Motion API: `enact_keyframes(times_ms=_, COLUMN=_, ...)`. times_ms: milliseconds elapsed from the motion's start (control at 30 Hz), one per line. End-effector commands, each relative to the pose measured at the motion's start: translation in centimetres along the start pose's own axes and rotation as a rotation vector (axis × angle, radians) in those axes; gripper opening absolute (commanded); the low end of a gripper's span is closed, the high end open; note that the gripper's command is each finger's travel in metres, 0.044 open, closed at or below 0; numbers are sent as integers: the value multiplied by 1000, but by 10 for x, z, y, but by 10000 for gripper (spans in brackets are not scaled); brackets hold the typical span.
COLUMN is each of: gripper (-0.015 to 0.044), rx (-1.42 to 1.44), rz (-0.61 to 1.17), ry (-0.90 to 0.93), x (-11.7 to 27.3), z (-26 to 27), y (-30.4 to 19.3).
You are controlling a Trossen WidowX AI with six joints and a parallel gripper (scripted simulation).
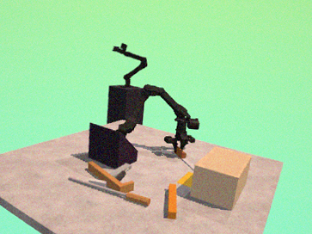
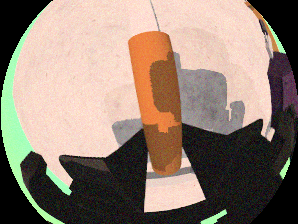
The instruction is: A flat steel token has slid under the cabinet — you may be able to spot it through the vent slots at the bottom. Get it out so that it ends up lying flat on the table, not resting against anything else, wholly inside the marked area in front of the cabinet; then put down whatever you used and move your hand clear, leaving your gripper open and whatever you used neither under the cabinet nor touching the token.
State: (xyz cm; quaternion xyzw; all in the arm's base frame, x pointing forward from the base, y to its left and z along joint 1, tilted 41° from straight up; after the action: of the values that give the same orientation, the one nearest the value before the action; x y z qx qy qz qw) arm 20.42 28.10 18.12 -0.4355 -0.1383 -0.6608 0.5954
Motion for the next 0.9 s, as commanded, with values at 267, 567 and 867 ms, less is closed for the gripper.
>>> enact_keyframes(times_ms=267, gripper=0, rx=-2, rz=-5, ry=0, x=1, z=0, y=19)
enact_keyframes(times_ms=567, gripper=131, rx=-1, rz=-1, ry=0, x=0, z=-1, y=18)
enact_keyframes(times_ms=867, gripper=253, rx=-2, rz=-5, ry=1, x=0, z=-1, y=18)
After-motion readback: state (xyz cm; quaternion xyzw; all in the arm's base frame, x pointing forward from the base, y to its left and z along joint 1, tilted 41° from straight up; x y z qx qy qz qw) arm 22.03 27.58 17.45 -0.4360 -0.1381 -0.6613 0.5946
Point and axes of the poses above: the point midway between the two fingers, 35 mm back from their tips, its own x axis back along the fingers, its own z axis across the jaws, y = z × x, the point moved 1 cm from there along x, back along the fingers, and after that the axes turned 4 degrees about x, right-handed, at the moved point
